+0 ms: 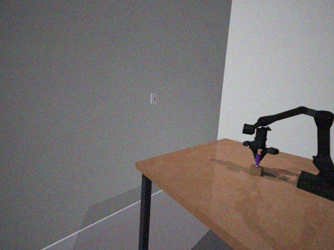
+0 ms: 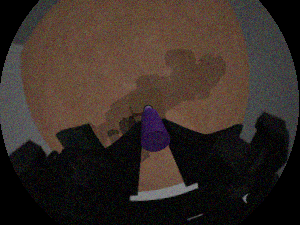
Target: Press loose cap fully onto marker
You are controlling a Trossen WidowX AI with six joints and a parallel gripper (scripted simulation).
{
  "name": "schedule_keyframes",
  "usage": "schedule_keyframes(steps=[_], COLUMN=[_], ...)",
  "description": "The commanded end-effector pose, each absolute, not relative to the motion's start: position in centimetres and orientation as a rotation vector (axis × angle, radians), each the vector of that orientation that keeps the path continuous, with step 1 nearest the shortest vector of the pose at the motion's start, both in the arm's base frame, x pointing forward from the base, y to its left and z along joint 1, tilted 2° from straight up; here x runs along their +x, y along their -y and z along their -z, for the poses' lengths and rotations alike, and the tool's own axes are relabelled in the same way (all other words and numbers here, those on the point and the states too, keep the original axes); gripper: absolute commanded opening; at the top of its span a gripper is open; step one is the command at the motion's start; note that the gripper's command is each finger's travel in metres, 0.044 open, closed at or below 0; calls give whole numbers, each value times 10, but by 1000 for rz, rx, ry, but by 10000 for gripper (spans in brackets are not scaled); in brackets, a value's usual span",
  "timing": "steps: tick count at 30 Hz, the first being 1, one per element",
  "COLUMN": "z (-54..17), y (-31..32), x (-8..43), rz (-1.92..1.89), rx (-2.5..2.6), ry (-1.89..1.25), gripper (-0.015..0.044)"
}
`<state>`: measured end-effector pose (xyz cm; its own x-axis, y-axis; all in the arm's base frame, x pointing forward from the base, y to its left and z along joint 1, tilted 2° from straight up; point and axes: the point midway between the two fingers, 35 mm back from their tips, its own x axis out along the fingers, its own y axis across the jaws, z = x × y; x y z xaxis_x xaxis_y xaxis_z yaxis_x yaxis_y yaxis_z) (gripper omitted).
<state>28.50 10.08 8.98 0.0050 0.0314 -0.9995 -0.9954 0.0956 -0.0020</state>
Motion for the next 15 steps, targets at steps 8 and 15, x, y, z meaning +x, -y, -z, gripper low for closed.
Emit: schedule_keyframes(steps=[8, 15], z=[-73, -73], y=[-102, -102], x=[284, 284], rz=[-1150, -1150], rx=[-1111, -1111], ry=[-1229, -1229], gripper=[0, 0])
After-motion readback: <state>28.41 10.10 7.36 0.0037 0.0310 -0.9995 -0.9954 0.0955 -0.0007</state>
